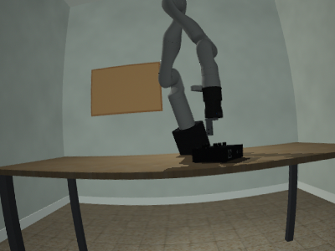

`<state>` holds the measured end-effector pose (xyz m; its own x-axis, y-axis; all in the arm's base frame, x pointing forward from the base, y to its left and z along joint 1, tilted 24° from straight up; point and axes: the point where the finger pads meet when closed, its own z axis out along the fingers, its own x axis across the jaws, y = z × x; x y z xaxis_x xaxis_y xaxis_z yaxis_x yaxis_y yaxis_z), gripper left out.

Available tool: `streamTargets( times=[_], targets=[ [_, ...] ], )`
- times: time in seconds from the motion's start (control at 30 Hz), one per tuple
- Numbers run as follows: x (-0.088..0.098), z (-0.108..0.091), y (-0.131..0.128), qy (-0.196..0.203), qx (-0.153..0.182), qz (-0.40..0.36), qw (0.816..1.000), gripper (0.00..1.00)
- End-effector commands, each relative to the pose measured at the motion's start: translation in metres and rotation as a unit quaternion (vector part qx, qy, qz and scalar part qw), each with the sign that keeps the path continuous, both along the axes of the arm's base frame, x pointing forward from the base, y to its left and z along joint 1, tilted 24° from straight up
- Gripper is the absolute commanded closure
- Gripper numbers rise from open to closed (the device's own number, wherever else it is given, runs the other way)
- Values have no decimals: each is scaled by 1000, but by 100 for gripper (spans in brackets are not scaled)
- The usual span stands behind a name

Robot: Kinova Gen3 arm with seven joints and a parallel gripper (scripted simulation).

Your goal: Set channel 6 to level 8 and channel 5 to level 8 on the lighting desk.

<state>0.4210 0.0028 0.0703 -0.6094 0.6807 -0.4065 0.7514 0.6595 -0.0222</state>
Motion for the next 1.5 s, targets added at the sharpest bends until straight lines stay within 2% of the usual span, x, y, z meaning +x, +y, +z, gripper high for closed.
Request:
streamTargets(
  times=[0.0,0.47,1.0,1.23,1.47],
  targets=[
    [0,2,1,1,0,1,1000,100],
    [0,2,0,11,-7,26,1000,100],
    [1,2,-4,46,-33,116,992,100],
    [3,2,-6,75,-53,188,978,100],
    [5,2,-8,109,-76,277,952,100]
  ],
)
